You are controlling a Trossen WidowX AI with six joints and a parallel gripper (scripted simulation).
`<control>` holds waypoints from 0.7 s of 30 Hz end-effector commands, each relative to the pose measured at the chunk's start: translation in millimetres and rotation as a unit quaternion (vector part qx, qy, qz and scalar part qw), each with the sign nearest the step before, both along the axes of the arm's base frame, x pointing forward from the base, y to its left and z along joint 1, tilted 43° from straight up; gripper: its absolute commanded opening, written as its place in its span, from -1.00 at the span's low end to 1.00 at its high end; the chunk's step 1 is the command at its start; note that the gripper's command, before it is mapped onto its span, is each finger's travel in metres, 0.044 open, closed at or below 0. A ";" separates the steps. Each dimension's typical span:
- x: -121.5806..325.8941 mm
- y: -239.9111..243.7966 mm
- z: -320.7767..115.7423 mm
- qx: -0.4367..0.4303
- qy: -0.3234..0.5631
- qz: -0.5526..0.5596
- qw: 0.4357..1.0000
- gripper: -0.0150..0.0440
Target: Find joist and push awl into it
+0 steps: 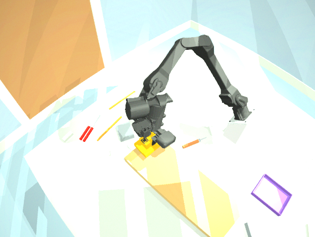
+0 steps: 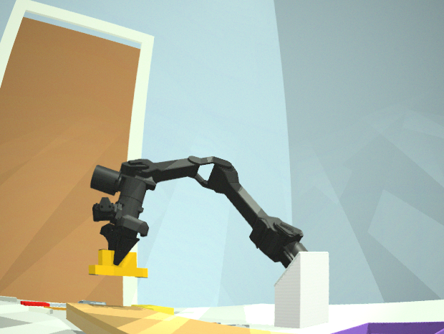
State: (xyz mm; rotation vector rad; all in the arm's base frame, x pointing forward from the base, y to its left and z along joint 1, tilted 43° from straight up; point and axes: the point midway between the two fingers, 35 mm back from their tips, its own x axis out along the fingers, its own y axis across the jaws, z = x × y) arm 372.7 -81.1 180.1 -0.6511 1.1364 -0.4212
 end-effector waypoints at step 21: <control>12.6 -25.4 -28.2 -0.009 0.009 0.027 1.000 -0.49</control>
